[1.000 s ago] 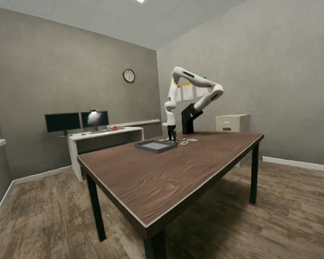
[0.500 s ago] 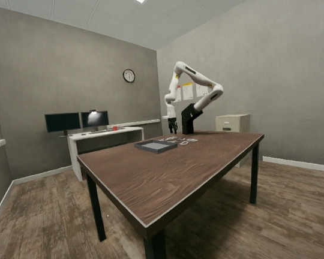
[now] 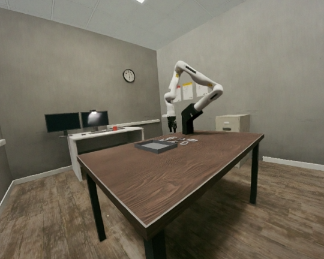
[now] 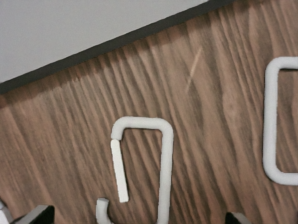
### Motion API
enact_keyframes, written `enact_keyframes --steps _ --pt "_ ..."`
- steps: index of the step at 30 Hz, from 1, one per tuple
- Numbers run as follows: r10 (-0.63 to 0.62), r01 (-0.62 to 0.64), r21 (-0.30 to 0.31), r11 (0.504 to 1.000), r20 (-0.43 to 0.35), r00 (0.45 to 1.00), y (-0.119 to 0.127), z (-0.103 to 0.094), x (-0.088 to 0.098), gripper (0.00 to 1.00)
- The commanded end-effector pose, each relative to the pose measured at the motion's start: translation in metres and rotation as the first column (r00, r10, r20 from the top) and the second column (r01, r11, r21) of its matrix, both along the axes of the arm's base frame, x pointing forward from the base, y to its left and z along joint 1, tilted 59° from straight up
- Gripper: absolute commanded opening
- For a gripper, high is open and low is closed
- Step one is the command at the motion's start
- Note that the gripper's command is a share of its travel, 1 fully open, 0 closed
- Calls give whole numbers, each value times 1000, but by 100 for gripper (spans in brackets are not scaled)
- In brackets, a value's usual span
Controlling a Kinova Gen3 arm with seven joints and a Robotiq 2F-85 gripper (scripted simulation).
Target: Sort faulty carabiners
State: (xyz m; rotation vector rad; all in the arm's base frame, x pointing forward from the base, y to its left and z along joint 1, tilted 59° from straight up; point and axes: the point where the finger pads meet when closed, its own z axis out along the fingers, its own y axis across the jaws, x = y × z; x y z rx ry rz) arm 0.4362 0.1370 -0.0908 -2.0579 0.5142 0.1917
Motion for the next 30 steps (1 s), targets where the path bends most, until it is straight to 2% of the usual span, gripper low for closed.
enact_keyframes --steps 1,7,8,24,25,30 --pt "-1 1 -1 1000 1 1000 0 0 0 100" --pt "-1 1 -1 1000 1 1000 0 0 0 100" --pt "-1 1 -1 1000 1 1000 -43 25 -4 100" --pt "-1 1 -1 1000 1 1000 -43 25 -4 100" --pt "3 -3 1 1000 0 1000 -84 50 -9 100" --pt "3 -3 1 1000 0 1000 -84 50 -9 100"
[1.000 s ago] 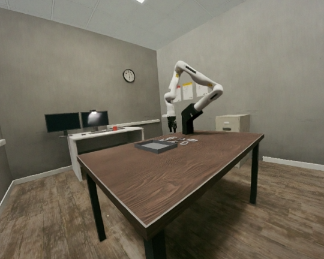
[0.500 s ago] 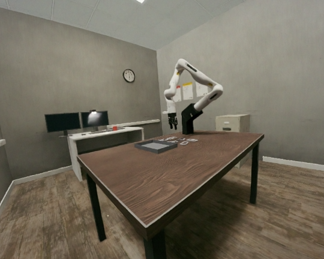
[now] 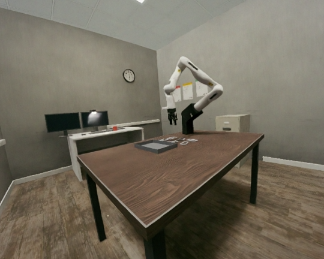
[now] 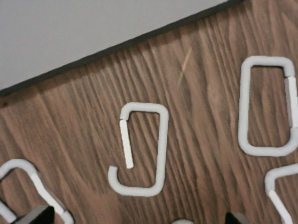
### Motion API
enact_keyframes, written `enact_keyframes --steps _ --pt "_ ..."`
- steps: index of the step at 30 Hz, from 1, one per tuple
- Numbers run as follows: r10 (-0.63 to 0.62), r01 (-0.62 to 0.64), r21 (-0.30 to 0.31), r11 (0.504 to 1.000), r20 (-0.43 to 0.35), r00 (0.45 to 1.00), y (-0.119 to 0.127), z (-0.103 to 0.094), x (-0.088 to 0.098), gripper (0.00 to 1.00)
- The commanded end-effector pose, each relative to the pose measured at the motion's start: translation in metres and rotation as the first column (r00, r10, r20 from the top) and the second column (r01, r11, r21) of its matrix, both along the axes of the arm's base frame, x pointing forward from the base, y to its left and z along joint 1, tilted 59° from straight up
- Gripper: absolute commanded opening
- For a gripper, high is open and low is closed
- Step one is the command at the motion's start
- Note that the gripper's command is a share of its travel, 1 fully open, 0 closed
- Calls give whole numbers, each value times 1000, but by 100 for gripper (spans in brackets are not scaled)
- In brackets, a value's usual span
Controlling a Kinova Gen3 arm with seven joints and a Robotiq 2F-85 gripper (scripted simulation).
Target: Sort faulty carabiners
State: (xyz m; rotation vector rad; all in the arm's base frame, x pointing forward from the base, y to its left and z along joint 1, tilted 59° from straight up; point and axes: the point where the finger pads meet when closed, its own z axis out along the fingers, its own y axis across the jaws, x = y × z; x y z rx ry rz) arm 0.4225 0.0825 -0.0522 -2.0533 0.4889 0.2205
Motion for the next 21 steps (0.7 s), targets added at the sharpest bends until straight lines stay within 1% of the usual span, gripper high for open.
enact_keyframes --steps 1,11,12,21 --pt "-24 25 -12 1000 9 1000 -30 11 4 100" --pt "-24 25 -12 1000 9 1000 -30 11 4 100" --pt "-21 21 -10 1000 8 1000 -71 36 0 100" --pt "-21 21 -10 1000 8 1000 -71 36 0 100"
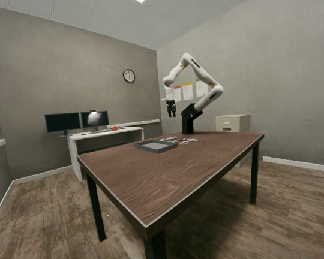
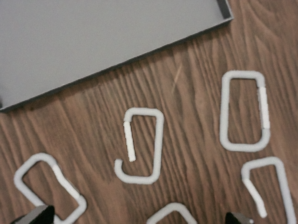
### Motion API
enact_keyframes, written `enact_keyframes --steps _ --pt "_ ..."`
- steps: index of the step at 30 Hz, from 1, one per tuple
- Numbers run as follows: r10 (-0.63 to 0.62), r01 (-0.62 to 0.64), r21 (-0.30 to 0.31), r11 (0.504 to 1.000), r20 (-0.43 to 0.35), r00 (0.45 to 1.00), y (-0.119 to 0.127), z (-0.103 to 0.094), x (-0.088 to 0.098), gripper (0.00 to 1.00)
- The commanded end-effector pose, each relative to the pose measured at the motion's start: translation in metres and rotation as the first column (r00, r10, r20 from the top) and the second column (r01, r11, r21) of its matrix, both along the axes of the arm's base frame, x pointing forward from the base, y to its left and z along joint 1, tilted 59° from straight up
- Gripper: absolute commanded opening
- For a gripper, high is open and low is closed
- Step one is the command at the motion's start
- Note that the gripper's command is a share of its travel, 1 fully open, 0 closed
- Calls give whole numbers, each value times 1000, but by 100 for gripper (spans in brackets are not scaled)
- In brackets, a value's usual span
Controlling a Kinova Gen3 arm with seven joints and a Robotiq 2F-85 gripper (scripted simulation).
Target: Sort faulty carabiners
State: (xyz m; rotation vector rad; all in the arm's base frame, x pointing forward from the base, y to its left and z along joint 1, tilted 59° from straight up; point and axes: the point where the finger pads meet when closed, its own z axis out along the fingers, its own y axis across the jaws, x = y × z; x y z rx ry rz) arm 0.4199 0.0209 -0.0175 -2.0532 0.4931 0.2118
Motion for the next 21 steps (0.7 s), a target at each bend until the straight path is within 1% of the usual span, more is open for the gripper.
enact_keyframes --steps 1,7,8,21 --pt "-15 15 -9 1000 4 1000 -9 1 2 100" --pt "-15 15 -9 1000 4 1000 -9 1 2 100" --pt "-12 12 -7 1000 3 1000 -51 26 -2 100" --pt "-12 12 -7 1000 3 1000 -51 26 -2 100"
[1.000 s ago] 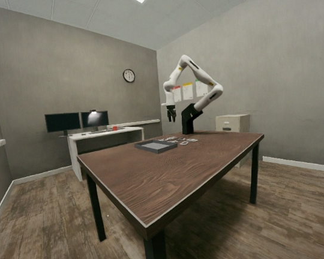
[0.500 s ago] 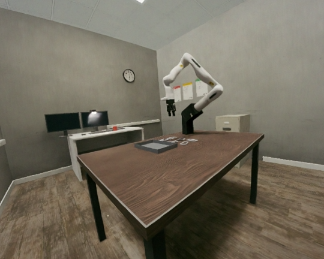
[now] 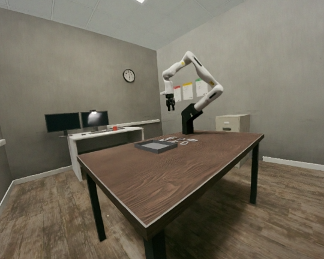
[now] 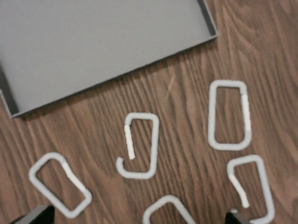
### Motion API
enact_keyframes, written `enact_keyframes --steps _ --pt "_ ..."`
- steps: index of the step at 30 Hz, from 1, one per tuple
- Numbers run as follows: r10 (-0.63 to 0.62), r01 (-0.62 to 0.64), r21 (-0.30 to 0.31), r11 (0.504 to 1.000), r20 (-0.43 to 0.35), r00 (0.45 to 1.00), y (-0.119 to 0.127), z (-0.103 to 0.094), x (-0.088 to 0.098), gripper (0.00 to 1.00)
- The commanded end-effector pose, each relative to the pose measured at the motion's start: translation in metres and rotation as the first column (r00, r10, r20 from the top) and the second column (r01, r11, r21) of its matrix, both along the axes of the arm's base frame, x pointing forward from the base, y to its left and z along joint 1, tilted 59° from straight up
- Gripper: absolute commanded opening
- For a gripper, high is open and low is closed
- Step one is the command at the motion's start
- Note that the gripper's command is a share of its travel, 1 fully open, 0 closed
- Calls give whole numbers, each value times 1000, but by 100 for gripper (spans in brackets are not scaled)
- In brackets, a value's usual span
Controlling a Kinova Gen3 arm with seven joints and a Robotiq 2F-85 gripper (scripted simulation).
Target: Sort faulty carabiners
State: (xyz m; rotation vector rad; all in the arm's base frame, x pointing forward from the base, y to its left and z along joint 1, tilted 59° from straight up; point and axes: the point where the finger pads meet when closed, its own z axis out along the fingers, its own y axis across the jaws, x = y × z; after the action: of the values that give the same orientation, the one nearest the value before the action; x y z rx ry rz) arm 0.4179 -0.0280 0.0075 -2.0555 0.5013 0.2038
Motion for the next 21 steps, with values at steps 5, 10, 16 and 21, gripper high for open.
enact_keyframes --steps 5,10,16,21 --pt "137 -131 -42 991 238 962 -1 0 0 100" --pt "171 -162 -56 985 294 940 -1 0 0 100" --pt "171 -162 -56 985 294 940 -1 0 0 100" --pt "304 -274 -134 952 501 810 -2 1 1 100"
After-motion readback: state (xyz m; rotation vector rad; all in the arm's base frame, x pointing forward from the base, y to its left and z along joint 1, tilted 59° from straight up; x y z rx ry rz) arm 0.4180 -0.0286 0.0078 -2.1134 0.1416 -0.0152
